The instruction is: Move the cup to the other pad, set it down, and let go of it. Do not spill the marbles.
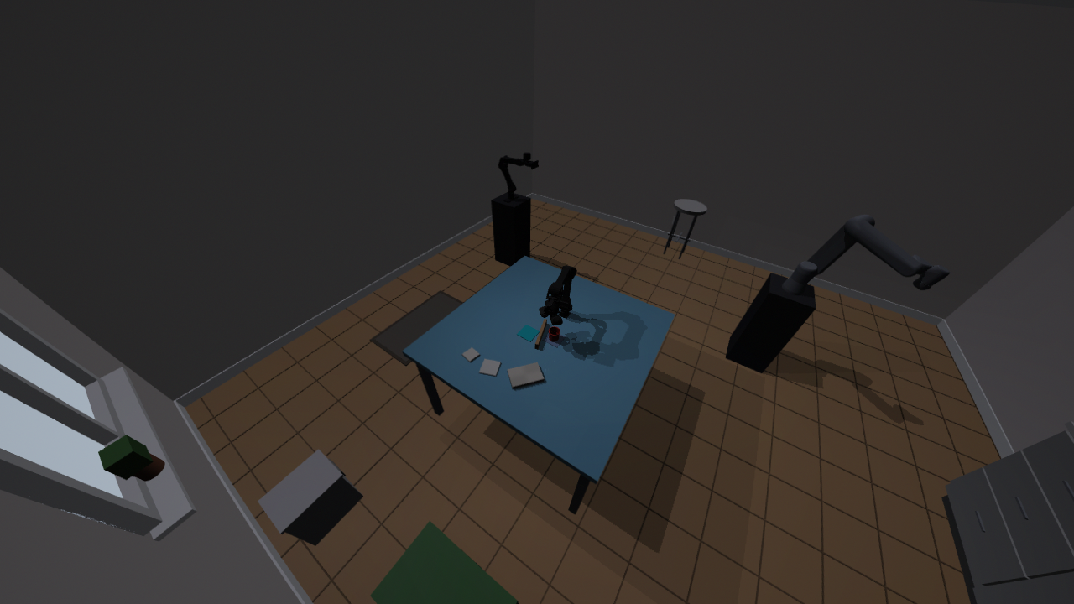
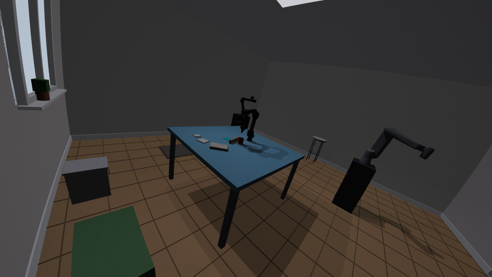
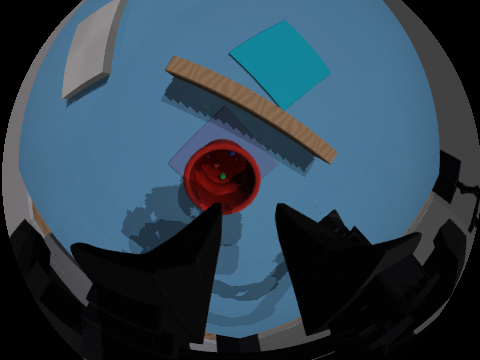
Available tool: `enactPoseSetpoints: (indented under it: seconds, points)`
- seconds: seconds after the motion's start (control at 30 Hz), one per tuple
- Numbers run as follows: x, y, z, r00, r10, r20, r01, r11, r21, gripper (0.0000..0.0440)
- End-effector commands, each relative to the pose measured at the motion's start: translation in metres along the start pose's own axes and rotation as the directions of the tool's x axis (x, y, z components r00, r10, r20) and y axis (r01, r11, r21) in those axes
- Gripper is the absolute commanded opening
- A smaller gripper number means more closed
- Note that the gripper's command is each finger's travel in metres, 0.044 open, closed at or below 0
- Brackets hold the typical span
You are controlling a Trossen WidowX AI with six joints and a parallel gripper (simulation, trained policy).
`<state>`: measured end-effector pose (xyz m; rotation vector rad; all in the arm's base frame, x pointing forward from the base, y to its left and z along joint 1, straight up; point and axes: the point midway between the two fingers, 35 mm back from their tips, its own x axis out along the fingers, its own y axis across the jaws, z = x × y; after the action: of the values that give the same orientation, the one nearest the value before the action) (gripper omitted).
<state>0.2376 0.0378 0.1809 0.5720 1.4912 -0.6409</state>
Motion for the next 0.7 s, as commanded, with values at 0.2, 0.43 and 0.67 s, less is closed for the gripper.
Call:
enactPoseSetpoints:
  seconds: [0.2, 0.43, 0.67]
  points:
    - [0.029, -0.005, -0.001, 0.996, -0.082, -0.03, 0.083, 0.996, 0.028, 0.0162]
    - [0.048, -0.007, -0.004, 0.991, -0.123, -0.045, 0.124, 0.992, 0.035, 0.0166]
    - [0.068, -0.008, -0.006, 0.987, -0.152, -0.054, 0.153, 0.988, 0.031, 0.0168]
